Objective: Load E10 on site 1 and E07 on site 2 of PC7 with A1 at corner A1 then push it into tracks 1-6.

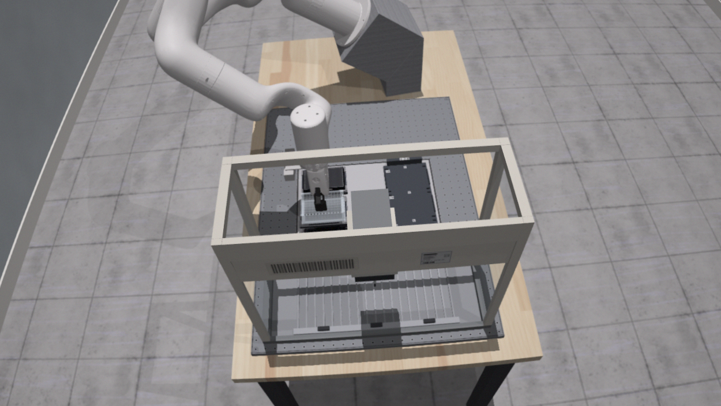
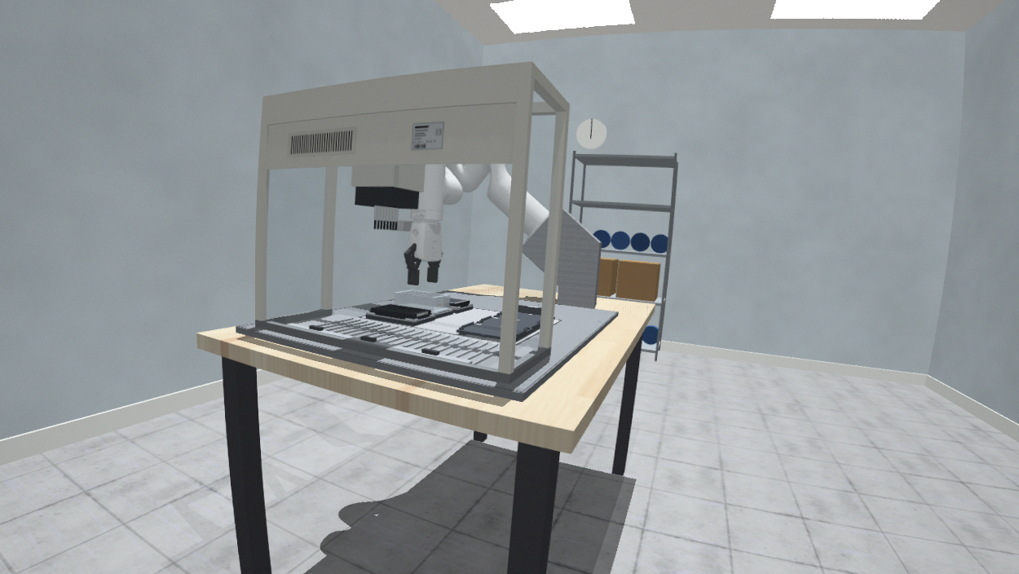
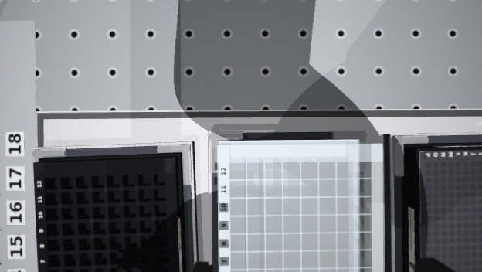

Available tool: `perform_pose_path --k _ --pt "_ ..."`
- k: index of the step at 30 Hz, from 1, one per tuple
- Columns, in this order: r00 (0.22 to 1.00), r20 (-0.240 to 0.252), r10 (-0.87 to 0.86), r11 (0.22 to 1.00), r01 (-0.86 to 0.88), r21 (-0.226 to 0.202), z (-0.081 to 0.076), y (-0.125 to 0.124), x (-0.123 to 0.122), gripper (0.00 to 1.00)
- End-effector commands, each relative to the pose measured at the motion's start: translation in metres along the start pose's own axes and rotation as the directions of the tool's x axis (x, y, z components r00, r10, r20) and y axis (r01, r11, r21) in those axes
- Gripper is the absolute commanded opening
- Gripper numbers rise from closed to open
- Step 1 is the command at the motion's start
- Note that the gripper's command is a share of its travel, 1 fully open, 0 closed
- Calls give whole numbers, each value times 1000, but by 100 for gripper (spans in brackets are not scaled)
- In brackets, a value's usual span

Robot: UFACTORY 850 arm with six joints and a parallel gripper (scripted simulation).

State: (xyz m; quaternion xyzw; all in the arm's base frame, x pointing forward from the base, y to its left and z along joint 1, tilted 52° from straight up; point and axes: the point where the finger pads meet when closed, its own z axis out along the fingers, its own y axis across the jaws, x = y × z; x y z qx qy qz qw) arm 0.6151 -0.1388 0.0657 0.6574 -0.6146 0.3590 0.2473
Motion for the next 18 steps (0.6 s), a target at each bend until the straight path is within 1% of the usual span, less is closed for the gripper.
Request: perform_pose_path --k 1,18 --pt "1000 0 0 1000 0 1 3 -1 0 100" --pt "1000 0 0 1000 0 1 13 -1 0 100"
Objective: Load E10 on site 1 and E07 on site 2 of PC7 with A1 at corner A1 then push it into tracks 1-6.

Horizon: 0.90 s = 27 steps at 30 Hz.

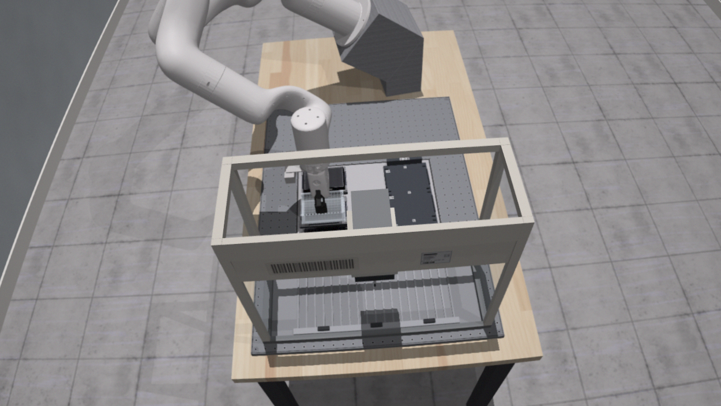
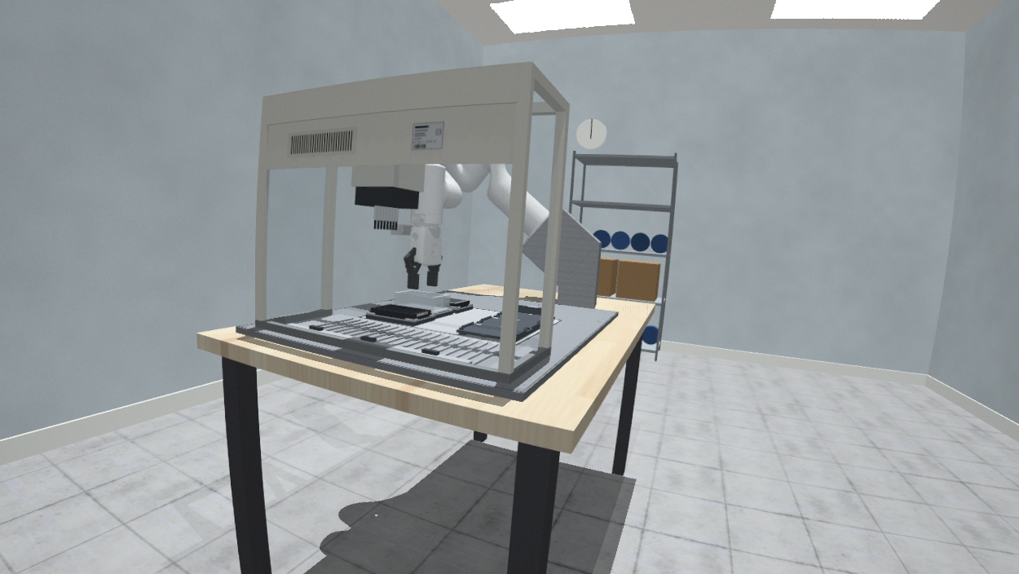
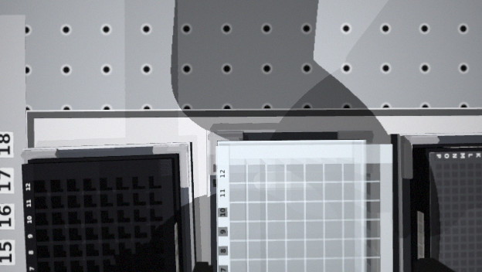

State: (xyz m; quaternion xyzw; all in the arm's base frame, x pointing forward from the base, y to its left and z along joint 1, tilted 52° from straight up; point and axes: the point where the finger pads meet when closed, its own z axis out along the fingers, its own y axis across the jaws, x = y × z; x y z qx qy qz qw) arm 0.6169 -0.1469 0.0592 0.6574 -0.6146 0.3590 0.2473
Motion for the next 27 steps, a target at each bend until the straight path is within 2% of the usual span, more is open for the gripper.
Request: perform_pose_path --k 1,27 --pt "1000 0 0 1000 0 1 3 -1 0 100" --pt "1000 0 0 1000 0 1 17 -1 0 100"
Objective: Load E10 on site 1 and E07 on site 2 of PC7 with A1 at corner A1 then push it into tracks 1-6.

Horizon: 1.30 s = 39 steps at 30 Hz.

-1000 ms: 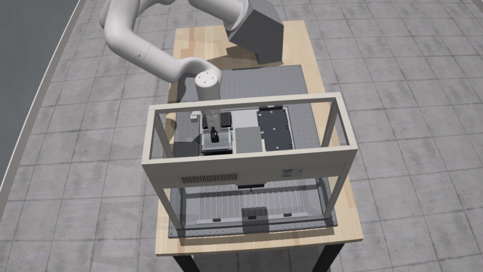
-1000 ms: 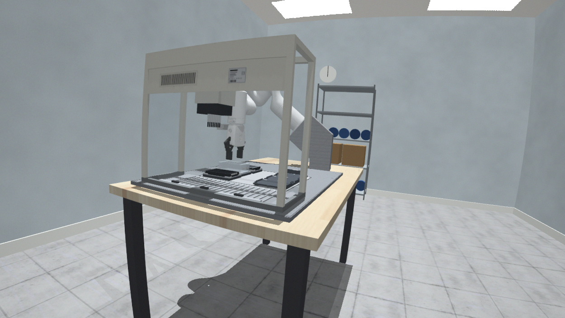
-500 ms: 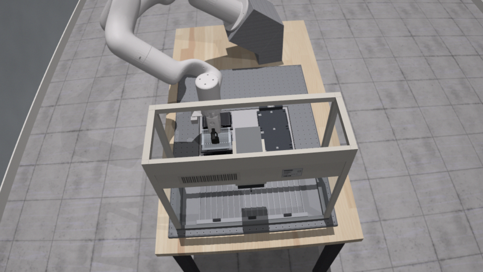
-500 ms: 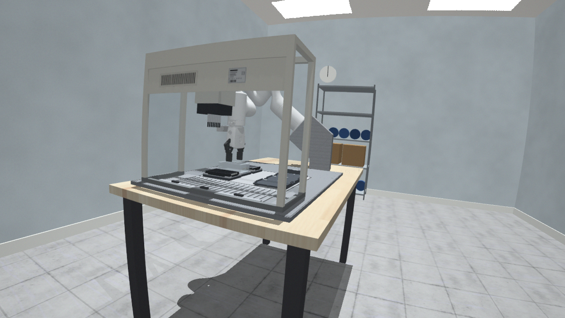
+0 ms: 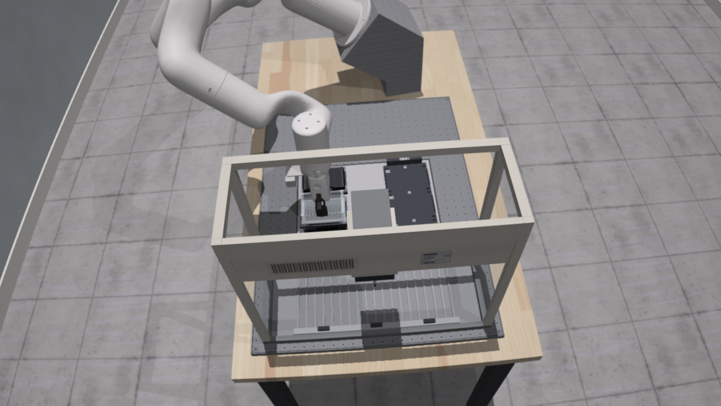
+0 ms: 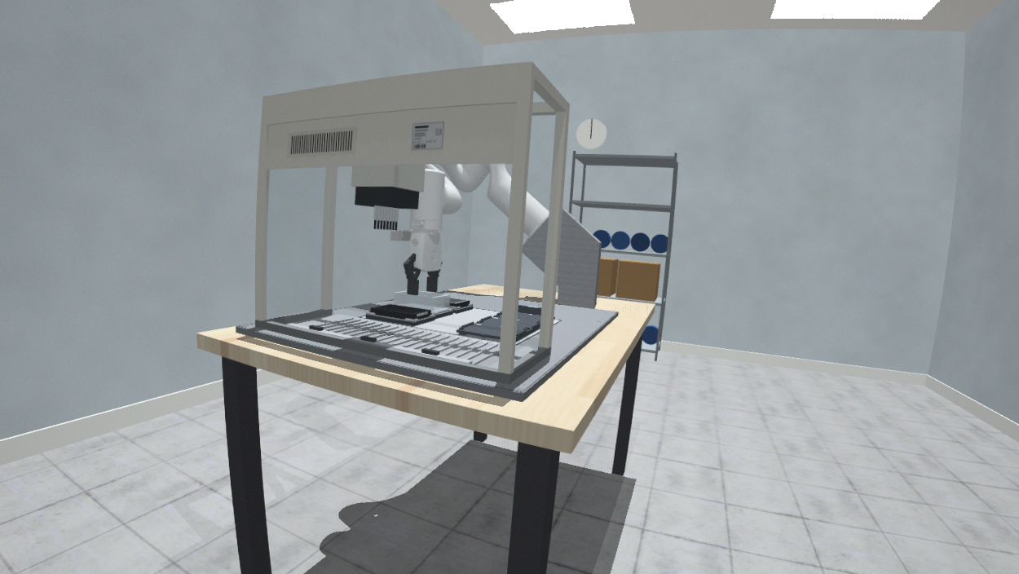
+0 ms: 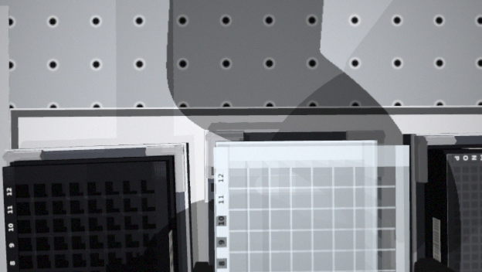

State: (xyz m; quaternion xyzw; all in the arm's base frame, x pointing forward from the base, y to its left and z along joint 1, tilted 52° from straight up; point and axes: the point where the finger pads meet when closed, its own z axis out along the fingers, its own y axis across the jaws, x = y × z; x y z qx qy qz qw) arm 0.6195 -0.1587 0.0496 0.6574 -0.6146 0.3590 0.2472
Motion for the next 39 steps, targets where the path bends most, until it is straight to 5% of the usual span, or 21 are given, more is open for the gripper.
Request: perform_pose_path --k 1,39 --pt "1000 0 0 1000 0 1 3 -1 0 100" --pt "1000 0 0 1000 0 1 21 -1 0 100"
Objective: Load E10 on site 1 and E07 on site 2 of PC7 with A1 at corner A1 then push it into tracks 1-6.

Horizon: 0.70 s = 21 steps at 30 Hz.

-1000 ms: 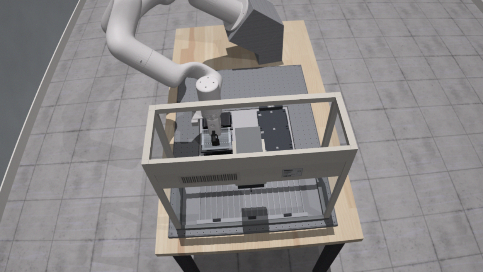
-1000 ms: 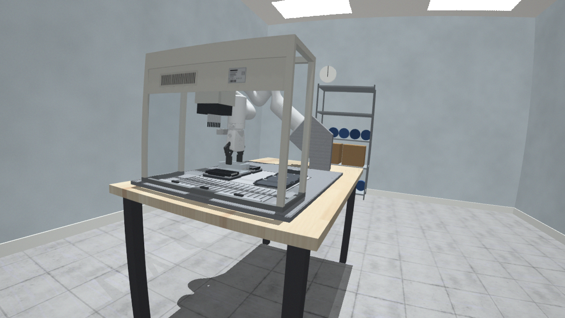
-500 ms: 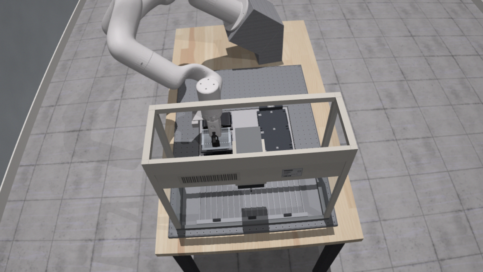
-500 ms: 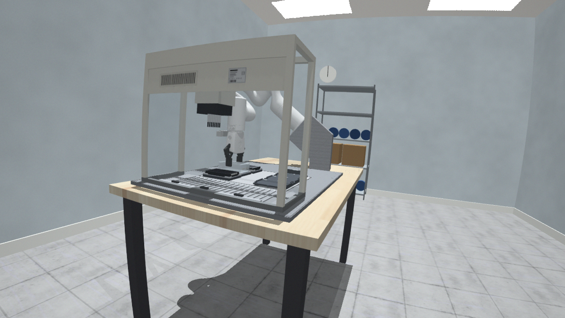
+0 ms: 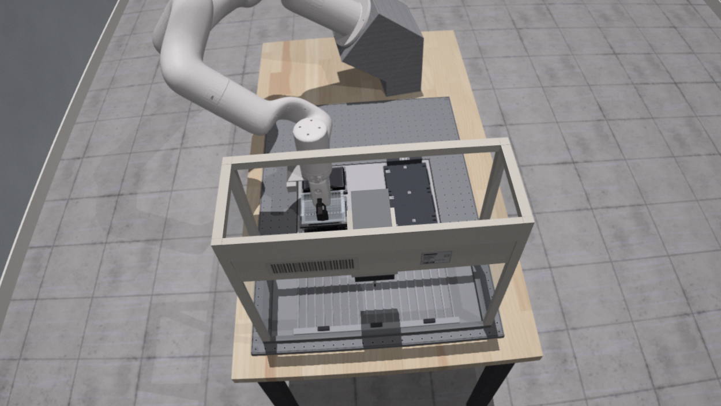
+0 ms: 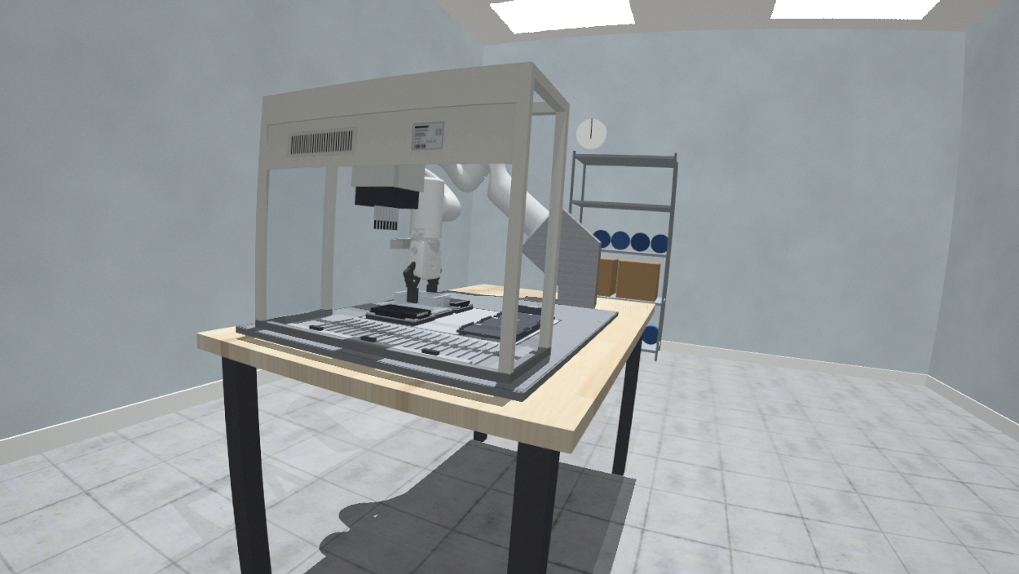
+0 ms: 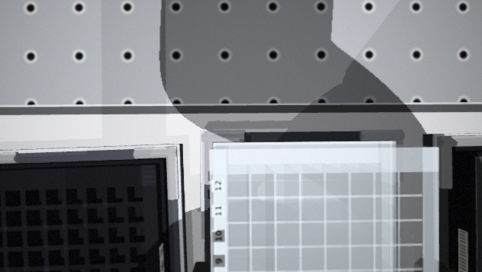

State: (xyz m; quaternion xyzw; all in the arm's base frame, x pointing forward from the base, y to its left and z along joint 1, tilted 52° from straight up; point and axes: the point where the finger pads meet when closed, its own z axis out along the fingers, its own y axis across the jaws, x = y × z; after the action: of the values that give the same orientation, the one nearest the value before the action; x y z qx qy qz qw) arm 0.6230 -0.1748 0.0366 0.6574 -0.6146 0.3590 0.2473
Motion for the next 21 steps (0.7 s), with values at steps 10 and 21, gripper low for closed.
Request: perform_pose_path --k 10,21 --pt "1000 0 0 1000 0 1 0 -1 0 100" --pt "1000 0 0 1000 0 1 -1 -1 0 0"
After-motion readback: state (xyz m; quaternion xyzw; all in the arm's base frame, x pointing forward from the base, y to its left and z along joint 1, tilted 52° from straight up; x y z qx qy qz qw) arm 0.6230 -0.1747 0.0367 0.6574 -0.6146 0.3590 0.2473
